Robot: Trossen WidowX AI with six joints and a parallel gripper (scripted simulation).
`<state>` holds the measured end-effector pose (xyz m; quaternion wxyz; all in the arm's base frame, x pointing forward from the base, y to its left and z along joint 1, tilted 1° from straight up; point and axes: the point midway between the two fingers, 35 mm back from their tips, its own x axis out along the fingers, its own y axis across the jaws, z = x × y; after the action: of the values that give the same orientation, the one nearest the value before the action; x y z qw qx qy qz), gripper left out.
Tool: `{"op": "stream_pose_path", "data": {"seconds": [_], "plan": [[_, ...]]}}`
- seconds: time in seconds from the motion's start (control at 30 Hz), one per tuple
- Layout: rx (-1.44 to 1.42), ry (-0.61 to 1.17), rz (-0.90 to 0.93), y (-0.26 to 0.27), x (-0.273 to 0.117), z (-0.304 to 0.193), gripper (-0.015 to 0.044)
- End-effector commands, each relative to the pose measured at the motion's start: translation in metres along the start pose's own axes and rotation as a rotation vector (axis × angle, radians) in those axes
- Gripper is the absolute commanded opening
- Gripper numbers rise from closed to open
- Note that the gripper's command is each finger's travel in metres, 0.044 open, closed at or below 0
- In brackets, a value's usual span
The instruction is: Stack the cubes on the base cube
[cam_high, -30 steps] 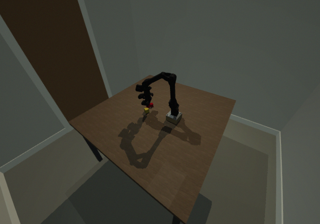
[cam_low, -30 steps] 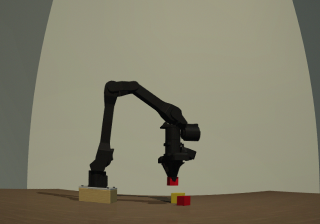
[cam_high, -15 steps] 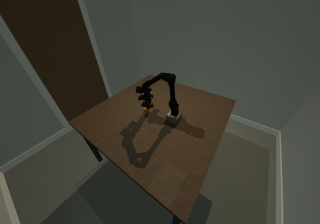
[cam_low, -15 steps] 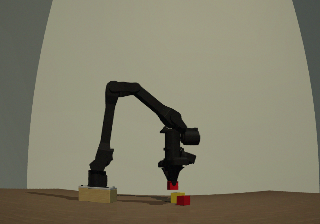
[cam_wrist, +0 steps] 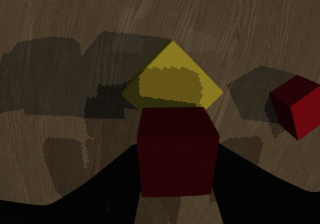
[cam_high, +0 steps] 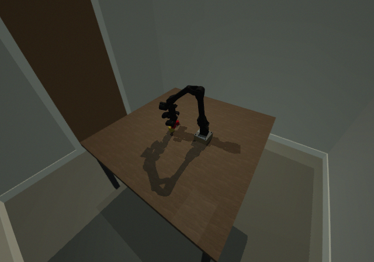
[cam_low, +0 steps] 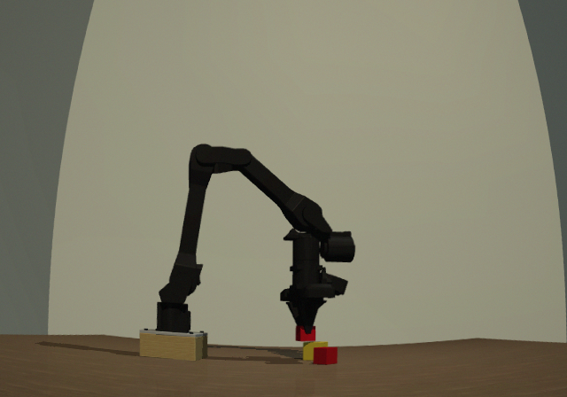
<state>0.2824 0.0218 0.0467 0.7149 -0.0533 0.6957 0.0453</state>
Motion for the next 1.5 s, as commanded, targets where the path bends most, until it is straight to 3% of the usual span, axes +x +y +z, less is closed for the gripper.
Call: {"op": "stream_pose_path", "data": {"seconds": [0.0,0.3,0.43,1.3,1.37,1.47], "plan": [[-0.002,0.001,0.000,0.000,0.001,0.000,0.0105],[-0.002,0.001,0.000,0.000,0.001,0.000,0.0105],[-0.002,0.001,0.000,0.000,0.001,0.000,0.0205],[0.000,0.000,0.000,0.000,-0.030,0.000,0.0205],[-0.022,0.006,0.000,-0.004,-0.029,0.001,0.0258],[-0.114,0.004,-0.001,-0.022,-0.035,0.005,0.0265]]}}
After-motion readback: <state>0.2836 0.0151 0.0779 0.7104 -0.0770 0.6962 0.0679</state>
